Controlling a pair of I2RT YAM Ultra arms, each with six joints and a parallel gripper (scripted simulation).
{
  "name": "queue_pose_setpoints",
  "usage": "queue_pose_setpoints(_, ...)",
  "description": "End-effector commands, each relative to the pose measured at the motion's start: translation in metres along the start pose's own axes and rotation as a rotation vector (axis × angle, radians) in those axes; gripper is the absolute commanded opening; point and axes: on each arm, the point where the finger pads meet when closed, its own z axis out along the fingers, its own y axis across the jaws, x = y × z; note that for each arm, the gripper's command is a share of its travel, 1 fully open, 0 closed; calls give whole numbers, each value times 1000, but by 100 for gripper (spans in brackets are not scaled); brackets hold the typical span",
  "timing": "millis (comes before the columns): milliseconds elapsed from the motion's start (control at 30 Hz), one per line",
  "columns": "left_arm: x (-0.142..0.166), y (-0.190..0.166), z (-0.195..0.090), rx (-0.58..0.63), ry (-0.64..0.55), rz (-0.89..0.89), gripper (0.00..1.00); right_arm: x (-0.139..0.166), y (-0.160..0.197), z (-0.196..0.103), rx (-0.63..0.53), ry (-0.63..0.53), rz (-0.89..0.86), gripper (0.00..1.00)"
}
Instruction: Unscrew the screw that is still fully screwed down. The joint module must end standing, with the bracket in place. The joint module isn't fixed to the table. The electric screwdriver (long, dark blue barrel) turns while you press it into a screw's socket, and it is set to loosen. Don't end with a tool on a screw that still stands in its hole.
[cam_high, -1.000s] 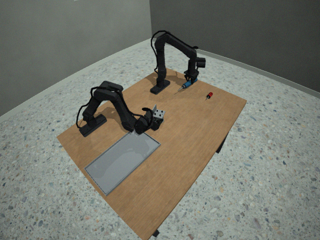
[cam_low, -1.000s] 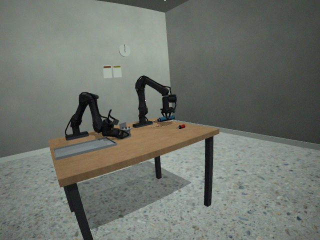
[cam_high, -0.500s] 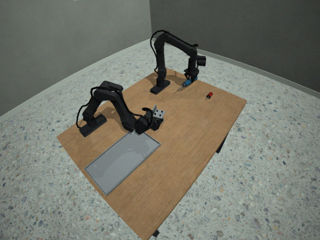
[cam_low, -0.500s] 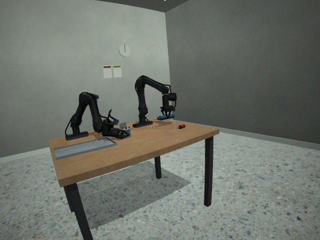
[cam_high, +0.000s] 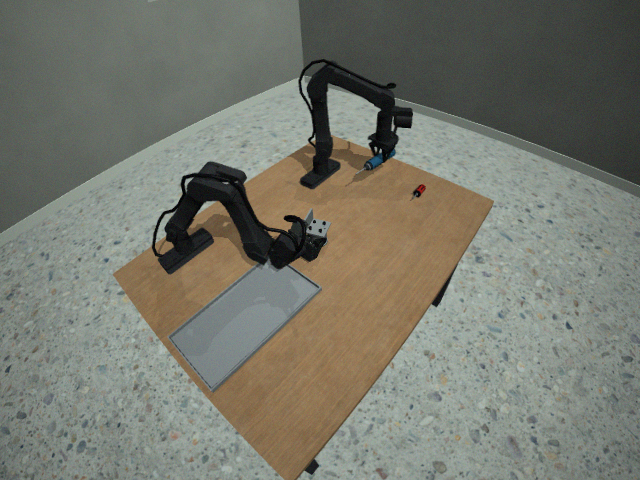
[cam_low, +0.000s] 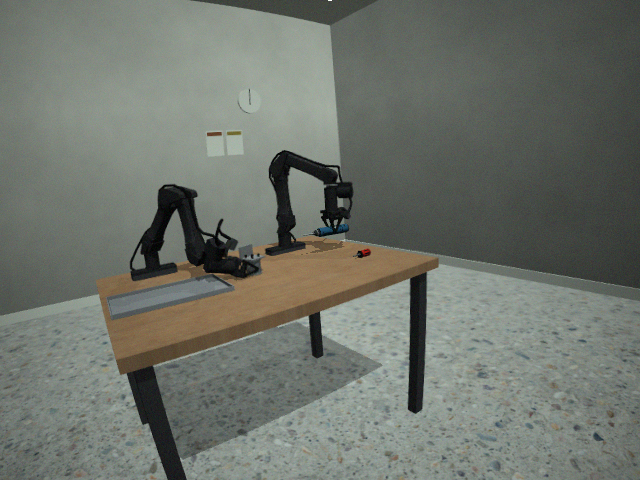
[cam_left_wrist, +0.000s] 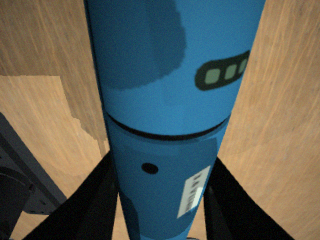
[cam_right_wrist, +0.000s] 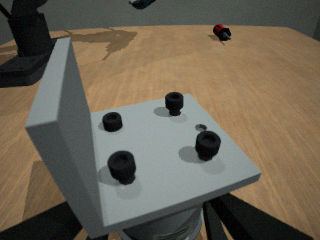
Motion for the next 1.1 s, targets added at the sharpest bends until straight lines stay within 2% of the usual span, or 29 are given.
queue_pose_setpoints(0, -4, -4, -26, 39, -43, -2, 42, -14, -6, -6, 14, -19, -21, 59)
queue_pose_setpoints(1067, -3, -3, -37, 43, -47, -1, 42, -14, -6, -6, 14, -19, -21, 59)
